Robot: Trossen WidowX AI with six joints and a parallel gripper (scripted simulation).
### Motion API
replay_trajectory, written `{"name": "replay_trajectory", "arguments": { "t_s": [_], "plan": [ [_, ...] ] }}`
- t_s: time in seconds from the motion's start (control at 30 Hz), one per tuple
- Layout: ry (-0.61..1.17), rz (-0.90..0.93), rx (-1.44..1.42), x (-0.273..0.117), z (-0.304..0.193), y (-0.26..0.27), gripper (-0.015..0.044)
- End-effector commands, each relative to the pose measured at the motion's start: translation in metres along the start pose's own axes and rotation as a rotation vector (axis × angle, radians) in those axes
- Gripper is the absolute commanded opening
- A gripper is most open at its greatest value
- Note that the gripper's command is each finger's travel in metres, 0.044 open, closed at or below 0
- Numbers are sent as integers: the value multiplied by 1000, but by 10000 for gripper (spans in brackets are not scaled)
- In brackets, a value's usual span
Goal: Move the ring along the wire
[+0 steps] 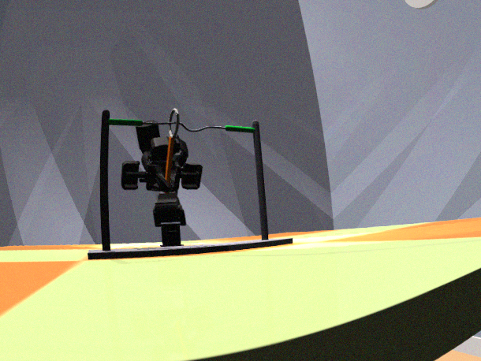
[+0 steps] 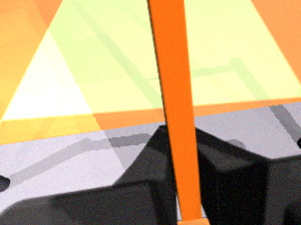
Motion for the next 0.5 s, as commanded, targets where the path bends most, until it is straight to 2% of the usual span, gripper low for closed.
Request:
{"name": "replay_trajectory", "arguments": {
  "t_s": [0.0, 0.47],
  "plan": [
    [66, 27, -56, -9, 4, -4, -150],
    [325, 60, -258, -37, 25, -21, -150]
  ]
}}
Point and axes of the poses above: the point midway between the two fingers, 35 mm back from their tips, its own x axis out along the fingers, its own y axis across the jaws, z = x × y, the point moved 4 cm from there along -x, back along the fingers, and after that the axes turned 7 degrees about x, right-handed, at the moved point
